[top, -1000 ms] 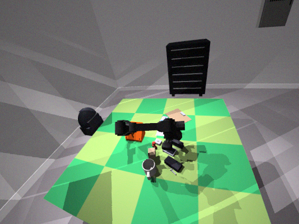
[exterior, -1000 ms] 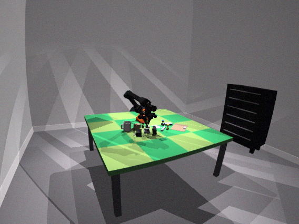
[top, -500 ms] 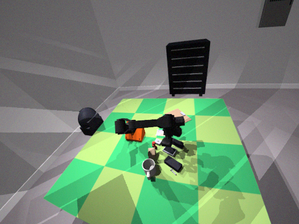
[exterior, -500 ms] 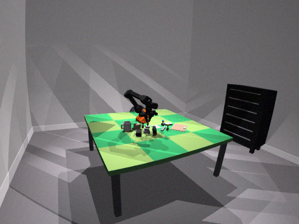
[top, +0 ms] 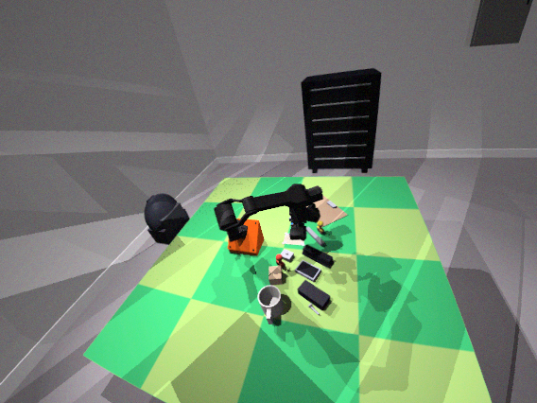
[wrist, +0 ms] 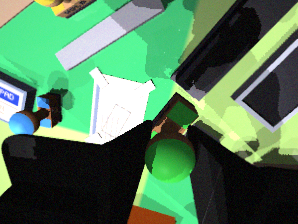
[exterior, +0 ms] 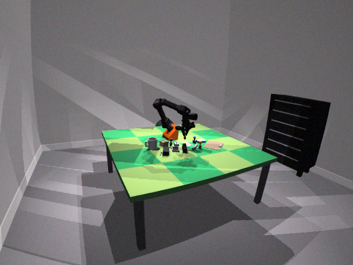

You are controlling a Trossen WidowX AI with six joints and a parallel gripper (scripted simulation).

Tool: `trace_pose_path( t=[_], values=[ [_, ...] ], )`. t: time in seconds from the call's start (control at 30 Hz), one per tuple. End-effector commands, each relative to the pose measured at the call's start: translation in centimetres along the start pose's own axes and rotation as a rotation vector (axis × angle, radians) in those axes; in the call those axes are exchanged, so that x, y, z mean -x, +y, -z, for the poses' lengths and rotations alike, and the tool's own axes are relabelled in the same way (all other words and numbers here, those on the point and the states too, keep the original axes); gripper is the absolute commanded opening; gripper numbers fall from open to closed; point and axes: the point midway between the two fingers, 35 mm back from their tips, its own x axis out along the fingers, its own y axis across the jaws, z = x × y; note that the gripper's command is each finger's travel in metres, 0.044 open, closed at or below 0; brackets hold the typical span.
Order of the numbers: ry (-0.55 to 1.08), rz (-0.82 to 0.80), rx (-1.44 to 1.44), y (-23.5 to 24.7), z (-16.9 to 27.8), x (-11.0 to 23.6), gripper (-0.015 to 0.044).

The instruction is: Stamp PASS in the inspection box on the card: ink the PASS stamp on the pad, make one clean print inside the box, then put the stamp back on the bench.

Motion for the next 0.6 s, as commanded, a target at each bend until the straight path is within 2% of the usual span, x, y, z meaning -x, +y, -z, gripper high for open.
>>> trace_pose_path(
  t=[0.0,0.3,0.57],
  values=[
    [0.002,-0.001,0.022,2.0,1.1,-0.1,0.0000],
    [0.010,0.017,0.091,6.6,4.6,-0.5,0.0000],
    [0.010,0.019,0.096,6.8,4.9,-0.8,0.0000]
  ],
)
